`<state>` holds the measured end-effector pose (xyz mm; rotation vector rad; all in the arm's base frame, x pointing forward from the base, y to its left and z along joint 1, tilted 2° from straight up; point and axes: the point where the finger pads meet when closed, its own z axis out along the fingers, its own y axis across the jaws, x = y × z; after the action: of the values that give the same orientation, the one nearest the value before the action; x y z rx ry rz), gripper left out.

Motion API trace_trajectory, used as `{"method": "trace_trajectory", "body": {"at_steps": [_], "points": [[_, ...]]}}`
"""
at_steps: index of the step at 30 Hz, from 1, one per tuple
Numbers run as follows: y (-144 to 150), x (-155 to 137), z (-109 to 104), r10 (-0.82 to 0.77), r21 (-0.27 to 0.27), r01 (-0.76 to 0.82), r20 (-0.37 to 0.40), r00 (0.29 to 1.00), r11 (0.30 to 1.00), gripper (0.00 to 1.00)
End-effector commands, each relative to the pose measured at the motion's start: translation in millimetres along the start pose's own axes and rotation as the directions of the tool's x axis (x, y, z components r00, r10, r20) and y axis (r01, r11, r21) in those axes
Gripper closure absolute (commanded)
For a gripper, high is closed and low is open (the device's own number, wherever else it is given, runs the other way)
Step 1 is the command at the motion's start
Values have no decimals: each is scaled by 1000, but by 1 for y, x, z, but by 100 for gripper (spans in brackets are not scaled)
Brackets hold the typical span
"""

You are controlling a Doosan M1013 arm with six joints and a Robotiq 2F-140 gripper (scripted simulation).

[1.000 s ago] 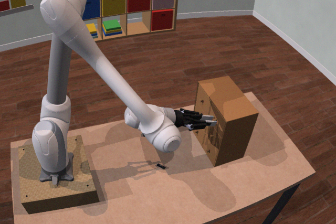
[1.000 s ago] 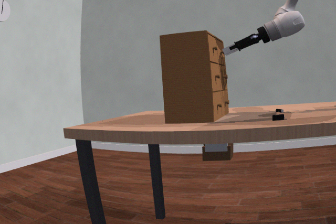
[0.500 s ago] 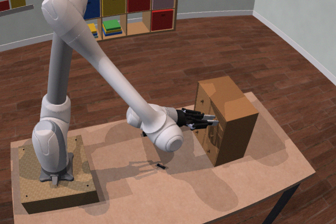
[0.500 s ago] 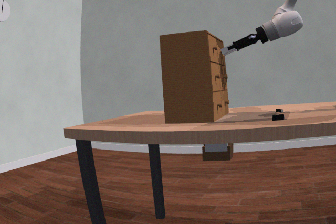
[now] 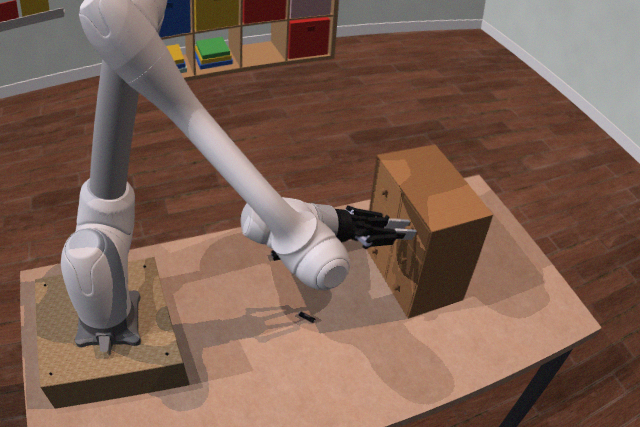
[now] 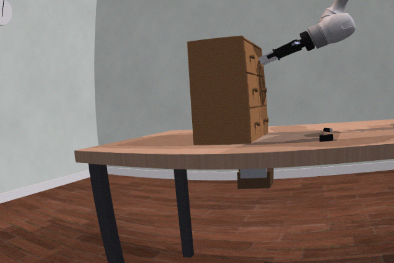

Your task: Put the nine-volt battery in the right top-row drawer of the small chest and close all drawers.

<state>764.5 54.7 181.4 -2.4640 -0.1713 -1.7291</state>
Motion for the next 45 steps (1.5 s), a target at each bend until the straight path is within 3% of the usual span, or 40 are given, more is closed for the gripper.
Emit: {"method": "trace_trajectory", "body": {"at_steps": [1,2,3,45], "points": [[0,0,0,0,0,0,0,1000,1000,80],[0,0,0,0,0,0,0,1000,1000,80],[0,0,0,0,0,0,0,1000,1000,92],[0,-2,-5,0,0,0,0,1000,1000,92]]}}
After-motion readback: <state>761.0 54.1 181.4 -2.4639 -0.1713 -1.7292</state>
